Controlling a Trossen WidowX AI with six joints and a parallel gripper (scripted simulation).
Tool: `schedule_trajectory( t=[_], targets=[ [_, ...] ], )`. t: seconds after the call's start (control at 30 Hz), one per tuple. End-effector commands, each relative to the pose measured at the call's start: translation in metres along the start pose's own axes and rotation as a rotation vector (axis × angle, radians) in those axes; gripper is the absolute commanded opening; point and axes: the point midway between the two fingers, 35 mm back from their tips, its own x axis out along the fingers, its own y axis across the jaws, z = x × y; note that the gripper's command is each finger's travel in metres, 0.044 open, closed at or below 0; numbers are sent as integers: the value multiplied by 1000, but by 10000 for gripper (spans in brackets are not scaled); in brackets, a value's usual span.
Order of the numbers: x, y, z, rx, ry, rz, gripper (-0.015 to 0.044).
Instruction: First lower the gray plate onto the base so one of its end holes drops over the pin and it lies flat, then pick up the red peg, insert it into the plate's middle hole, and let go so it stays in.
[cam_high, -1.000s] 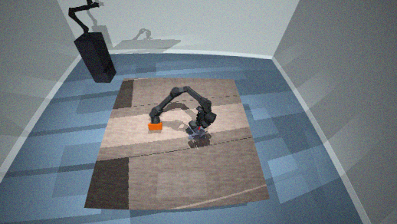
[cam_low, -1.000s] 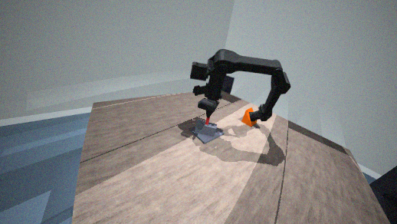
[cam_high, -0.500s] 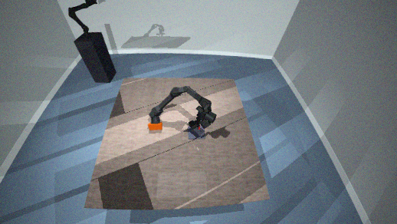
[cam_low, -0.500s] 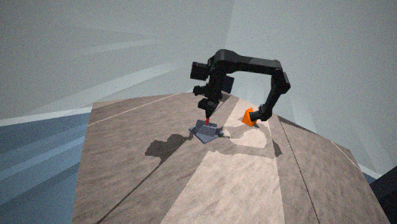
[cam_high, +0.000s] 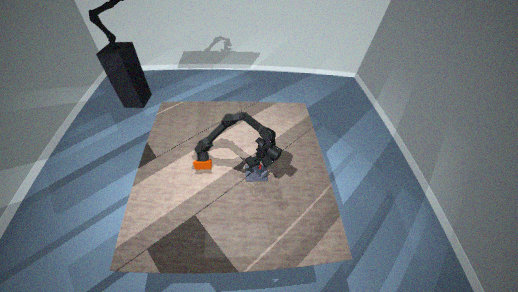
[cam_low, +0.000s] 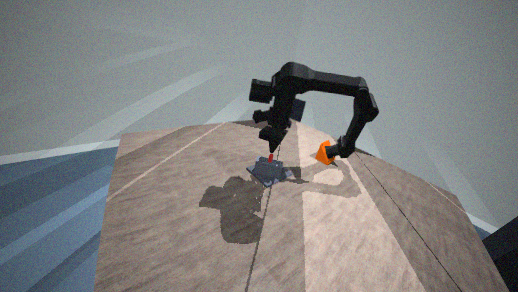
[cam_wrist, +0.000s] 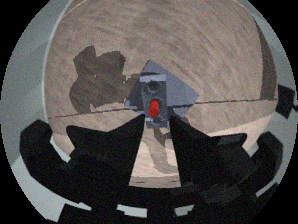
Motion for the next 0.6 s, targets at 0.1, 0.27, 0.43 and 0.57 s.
schedule_trajectory(
  t=[0.1, 0.27, 0.43, 0.57],
  targets=[
    [-5, 0, -1, -6, -4, 3, 150],
    [-8, -1, -1, -6, -4, 3, 150],
    [-10, -1, -2, -6, -4, 3, 150],
    [-12, -1, -3, -6, -4, 3, 150]
  ],
)
